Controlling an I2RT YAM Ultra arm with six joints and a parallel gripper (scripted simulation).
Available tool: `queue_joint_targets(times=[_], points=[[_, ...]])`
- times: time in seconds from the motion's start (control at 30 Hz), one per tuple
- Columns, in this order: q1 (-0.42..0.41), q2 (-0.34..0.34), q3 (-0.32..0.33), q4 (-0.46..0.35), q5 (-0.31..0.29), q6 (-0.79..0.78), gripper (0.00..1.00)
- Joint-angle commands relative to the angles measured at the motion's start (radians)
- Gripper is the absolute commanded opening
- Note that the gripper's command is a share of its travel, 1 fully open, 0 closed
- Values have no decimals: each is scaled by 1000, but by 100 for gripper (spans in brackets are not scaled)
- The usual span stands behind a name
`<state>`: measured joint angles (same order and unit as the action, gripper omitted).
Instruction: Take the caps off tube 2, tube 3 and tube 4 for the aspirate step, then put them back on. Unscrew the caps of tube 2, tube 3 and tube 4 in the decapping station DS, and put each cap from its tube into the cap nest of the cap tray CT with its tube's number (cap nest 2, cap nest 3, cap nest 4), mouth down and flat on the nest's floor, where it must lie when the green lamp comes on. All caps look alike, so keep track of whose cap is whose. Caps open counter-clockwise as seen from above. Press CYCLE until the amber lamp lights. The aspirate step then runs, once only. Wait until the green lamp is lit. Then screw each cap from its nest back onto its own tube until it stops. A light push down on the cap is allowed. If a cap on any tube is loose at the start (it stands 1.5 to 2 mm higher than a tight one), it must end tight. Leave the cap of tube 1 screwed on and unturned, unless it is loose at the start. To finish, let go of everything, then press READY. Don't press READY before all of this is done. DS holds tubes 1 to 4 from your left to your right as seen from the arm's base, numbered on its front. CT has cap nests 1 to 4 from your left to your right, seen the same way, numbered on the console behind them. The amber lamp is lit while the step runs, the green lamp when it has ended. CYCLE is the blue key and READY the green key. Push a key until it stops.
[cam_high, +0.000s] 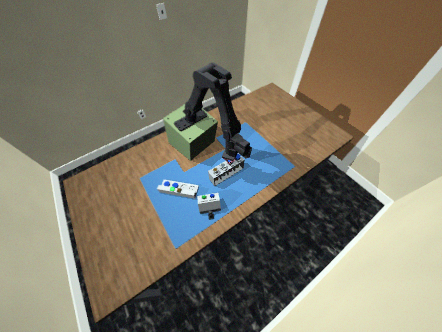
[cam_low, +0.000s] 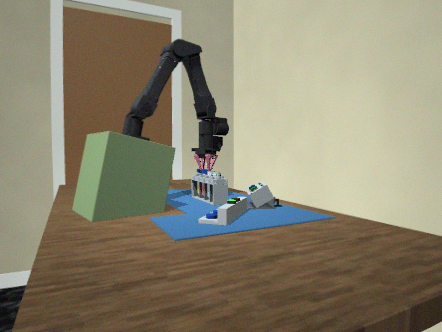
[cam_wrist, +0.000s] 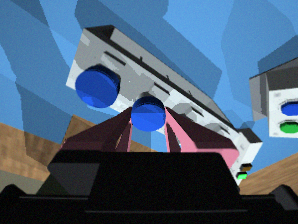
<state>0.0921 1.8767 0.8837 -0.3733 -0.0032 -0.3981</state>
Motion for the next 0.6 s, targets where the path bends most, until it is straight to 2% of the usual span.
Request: queue_joint_targets(times=[0.0,0.13,0.2,0.57], points=[[0,-9,3,7,-2,254,0],[0,-8,3,7,-1,454,0],[0,-8,3,7,-1,454,0],[0,-7,2,8,-1,1004,0]])
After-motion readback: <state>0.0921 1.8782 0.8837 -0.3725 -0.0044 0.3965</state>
